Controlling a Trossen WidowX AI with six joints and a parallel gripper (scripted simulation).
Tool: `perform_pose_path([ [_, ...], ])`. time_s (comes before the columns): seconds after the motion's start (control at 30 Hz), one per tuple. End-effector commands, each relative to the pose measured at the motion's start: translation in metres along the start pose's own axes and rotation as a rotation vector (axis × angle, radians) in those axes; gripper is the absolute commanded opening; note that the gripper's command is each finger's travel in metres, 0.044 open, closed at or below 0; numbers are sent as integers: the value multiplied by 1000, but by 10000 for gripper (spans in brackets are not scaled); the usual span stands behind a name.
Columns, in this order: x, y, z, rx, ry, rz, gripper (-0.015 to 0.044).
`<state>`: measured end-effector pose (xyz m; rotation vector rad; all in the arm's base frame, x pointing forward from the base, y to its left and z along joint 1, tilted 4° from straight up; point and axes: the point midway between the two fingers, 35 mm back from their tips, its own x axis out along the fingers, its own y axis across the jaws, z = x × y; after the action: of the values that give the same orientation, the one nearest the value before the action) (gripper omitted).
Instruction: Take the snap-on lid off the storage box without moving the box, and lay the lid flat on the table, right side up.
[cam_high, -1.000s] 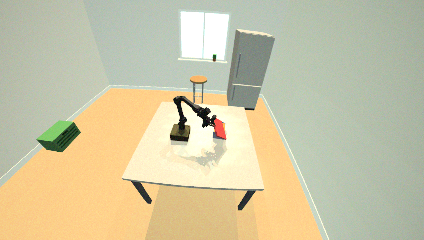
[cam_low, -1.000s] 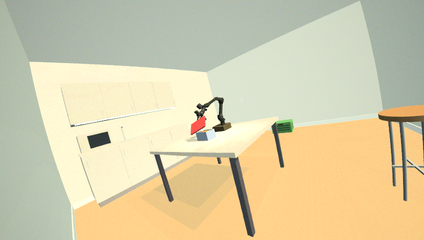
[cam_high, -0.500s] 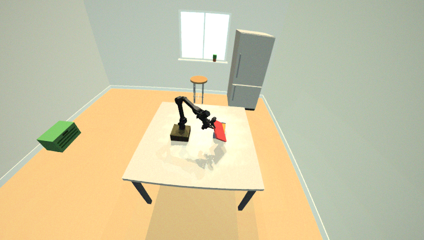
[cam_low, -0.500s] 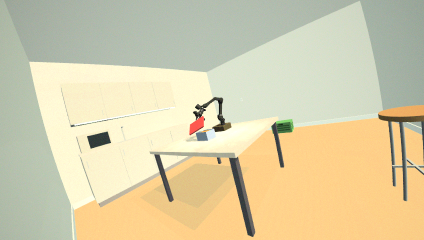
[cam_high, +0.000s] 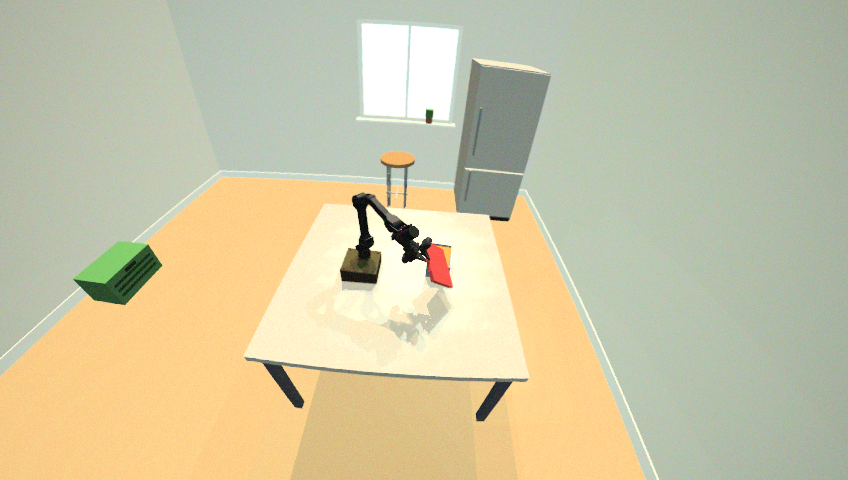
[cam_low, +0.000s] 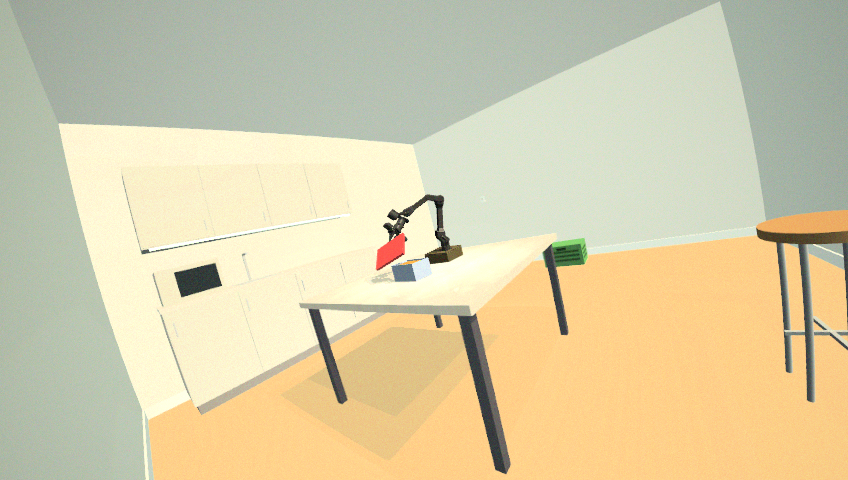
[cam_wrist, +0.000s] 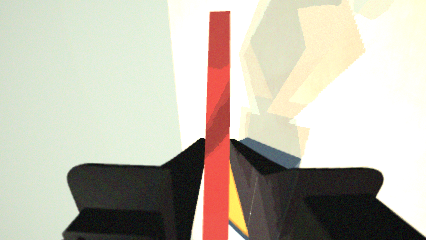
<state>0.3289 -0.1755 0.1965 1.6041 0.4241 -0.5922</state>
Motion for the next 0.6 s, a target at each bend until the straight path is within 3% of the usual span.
perform_pose_path([
  [0.0, -2, 7, 8, -11, 0, 16, 0],
  [0.57, -2, 7, 42, -14, -1, 15, 0],
])
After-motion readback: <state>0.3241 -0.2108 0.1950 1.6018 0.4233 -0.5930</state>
